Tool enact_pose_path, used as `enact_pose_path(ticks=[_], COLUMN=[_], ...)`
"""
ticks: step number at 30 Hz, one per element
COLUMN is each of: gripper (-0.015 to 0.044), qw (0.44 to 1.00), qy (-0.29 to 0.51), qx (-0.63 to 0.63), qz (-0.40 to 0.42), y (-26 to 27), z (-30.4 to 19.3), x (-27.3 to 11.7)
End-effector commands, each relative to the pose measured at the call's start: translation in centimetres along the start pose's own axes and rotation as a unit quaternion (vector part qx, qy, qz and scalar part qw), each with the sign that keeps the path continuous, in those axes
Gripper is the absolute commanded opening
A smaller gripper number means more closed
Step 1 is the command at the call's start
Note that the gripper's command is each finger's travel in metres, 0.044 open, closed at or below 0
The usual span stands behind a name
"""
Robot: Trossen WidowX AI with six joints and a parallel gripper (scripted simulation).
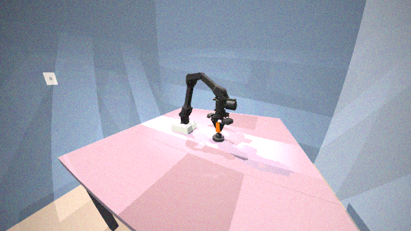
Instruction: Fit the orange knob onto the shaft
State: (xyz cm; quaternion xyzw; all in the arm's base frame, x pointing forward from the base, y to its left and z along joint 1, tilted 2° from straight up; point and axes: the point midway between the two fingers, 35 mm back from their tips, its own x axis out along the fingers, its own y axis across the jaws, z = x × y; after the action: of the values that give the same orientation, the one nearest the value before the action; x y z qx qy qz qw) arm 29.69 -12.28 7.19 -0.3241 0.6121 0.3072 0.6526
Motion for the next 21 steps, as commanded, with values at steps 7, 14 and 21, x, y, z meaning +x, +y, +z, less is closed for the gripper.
enact_pose_path(ticks=[7,14,21], gripper=[0.0,0.0,0.0], qw=[1.0,1.0,1.0], qy=[-0.002,-0.002,-0.002], qx=[-0.01,-0.01,-0.01], qz=[-0.002,-0.002,-0.002], y=[-0.45,-0.43,-0.34], z=[0.17,0.17,0.15], x=[-0.12,0.28,0.34])
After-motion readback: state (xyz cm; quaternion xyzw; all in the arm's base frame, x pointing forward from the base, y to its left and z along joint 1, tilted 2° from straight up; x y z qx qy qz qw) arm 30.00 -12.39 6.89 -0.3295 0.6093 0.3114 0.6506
